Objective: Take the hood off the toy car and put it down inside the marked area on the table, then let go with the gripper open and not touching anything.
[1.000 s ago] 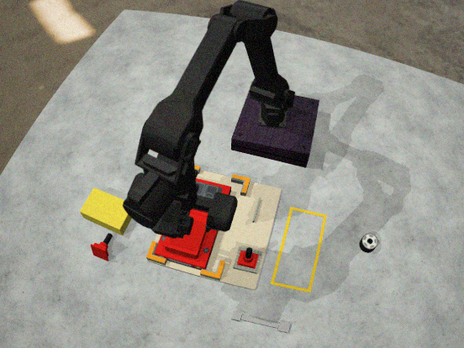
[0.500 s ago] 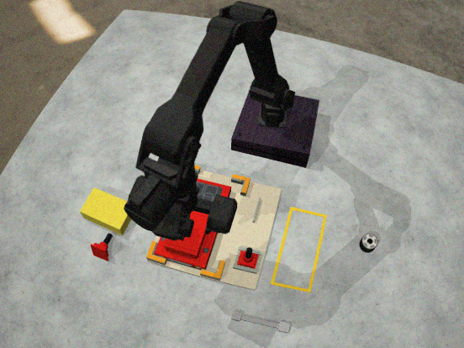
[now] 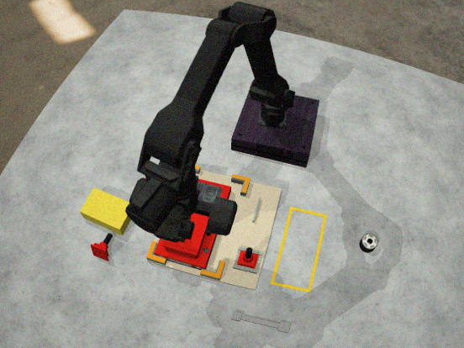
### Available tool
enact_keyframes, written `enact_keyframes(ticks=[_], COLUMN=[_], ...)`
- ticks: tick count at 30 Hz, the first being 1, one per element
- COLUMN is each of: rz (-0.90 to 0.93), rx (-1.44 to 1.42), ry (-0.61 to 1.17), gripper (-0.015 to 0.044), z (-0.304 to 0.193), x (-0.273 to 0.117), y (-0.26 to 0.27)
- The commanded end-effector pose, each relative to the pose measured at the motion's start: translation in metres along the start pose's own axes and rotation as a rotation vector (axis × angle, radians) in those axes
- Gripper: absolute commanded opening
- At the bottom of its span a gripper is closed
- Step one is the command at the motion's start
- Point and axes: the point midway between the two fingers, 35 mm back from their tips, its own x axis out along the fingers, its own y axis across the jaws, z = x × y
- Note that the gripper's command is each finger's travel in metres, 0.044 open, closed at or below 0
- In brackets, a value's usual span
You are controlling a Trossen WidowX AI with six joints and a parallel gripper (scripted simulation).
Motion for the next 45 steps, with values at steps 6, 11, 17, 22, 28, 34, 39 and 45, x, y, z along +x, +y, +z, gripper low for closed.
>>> enact_keyframes(ticks=[6,11,17,22,28,34,39,45], rz=[0.0,0.0,0.0,0.0,0.0,0.0,-0.001,-0.001], rx=[-0.003,-0.003,-0.003,-0.003,-0.003,-0.003,-0.003,-0.003], ry=[0.005,0.005,0.005,0.005,0.005,0.005,0.005,0.005], gripper=[0.044,0.044,0.044,0.044,0.044,0.044,0.044,0.044], z=[-0.002,-0.003,-0.003,-0.003,-0.003,-0.003,-0.003,-0.003], x=[0.007,0.01,0.013,0.014,0.017,0.02,0.023,0.026], y=[0.0,0.0,0.0,0.0,0.0,0.0,0.0,0.0])
